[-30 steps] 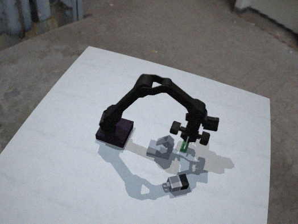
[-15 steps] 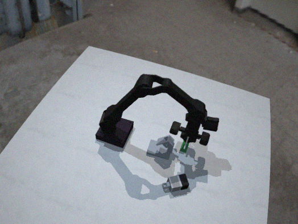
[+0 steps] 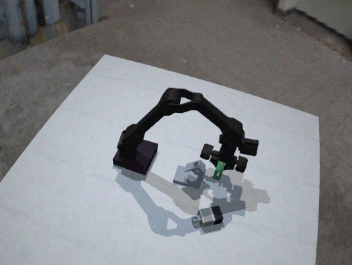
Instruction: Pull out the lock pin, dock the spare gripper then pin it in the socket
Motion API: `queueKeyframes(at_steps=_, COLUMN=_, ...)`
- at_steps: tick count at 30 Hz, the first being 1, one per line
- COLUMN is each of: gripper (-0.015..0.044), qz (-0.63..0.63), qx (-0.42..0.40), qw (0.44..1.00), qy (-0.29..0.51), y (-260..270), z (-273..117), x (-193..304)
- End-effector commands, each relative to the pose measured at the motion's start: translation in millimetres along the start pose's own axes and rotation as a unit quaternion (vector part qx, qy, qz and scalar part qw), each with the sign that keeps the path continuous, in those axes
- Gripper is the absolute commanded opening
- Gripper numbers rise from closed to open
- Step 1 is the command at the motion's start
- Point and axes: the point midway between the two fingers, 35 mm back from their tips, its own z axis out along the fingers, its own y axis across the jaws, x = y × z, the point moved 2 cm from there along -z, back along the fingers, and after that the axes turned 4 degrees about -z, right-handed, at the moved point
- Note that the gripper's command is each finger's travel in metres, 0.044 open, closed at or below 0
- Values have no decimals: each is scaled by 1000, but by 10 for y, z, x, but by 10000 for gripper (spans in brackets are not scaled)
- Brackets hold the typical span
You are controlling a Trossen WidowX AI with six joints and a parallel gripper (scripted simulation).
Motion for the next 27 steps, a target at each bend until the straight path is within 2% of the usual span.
queueKeyframes(at_steps=1, gripper=236, qz=0, qx=0, qw=1000, qy=0, y=1, z=2, x=1)
queueKeyframes(at_steps=9, gripper=440, qz=0, qx=-4, qw=1000, qy=0, y=16, z=-134, x=-13)
queueKeyframes(at_steps=27, gripper=440, qz=2, qx=-17, qw=1000, qy=2, y=59, z=-559, x=-55)
